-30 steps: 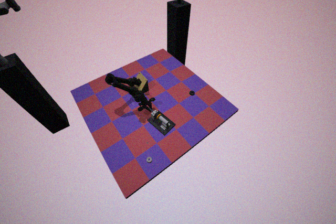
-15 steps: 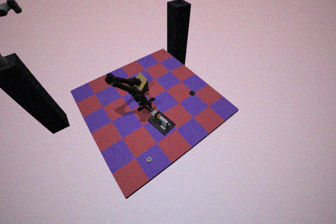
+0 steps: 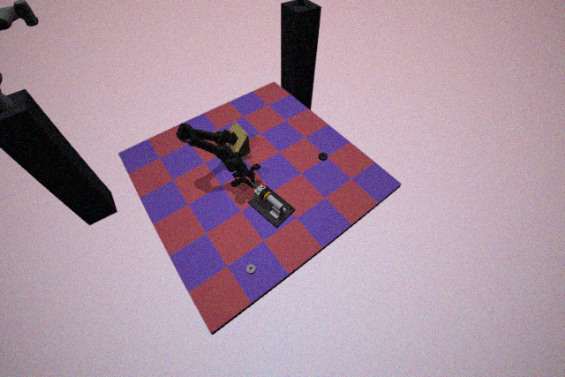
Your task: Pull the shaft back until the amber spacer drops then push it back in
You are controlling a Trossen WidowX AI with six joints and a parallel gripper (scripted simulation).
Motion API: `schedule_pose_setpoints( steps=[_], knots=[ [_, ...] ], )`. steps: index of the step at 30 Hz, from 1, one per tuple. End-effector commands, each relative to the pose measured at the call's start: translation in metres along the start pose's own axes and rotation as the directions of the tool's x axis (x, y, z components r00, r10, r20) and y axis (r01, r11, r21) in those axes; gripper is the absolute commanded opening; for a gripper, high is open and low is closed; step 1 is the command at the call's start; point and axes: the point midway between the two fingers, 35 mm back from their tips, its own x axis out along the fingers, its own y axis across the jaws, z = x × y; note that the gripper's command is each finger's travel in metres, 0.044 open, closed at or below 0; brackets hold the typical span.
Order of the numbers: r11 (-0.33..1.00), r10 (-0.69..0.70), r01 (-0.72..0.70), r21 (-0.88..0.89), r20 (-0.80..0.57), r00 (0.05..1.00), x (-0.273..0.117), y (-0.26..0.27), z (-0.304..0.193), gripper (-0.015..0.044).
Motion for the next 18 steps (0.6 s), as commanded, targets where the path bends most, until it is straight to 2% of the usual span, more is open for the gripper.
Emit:
schedule_pose_setpoints(
  steps=[1,18],
  knots=[
    [1.000,-0.002,0.002,-0.006,0.000,1.000,-0.0010,-0.0007,0.0013,0.0000],
    [1.000,-0.002,0.002,-0.006,0.000,1.000,-0.0023,-0.0007,0.0025,0.0000]
  ],
)
